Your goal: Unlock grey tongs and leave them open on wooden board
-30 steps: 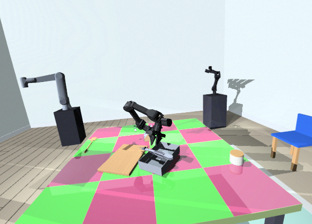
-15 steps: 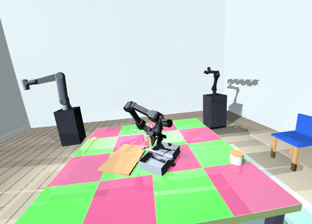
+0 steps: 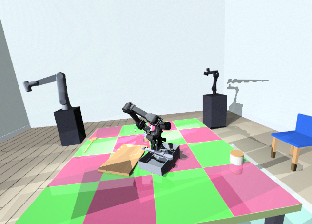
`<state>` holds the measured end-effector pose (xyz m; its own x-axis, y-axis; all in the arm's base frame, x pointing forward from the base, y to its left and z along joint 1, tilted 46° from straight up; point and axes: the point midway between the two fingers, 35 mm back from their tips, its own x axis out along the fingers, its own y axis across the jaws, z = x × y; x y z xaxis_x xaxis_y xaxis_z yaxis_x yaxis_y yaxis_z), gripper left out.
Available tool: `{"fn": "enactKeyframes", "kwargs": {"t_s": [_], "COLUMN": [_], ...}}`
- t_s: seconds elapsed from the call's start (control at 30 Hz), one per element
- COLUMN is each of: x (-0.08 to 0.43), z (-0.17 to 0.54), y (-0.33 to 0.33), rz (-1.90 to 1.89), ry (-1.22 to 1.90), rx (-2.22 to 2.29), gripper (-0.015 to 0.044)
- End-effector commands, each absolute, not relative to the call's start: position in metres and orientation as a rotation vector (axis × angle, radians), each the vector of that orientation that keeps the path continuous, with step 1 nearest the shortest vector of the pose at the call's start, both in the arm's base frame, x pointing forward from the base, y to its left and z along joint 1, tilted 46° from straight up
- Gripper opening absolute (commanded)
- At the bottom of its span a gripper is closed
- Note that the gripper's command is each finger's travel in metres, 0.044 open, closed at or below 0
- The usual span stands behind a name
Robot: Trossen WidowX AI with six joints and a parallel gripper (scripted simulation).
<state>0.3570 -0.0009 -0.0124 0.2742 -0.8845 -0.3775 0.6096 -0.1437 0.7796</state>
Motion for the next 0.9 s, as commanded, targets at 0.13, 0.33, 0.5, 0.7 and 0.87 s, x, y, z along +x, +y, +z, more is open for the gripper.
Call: {"fn": "enactKeyframes", "kwargs": {"t_s": [0.13, 0.33, 0.5, 0.7, 0.87], "x": [0.359, 0.362, 0.363, 0.365, 0.366], "z": [-0.018, -0.021, -0.022, -0.024, -0.025], "y": [-0.015, -0.024, -0.032, -0.041, -0.049], "rz": [-1.336, -1.335, -1.334, -1.333, -1.332], "ry": [-0.328, -0.329, -0.332, -0.337, -0.342], "rx": [1.082, 1.081, 1.079, 1.075, 1.071], "gripper": [0.026, 0.026, 0.026, 0.026, 0.026]}}
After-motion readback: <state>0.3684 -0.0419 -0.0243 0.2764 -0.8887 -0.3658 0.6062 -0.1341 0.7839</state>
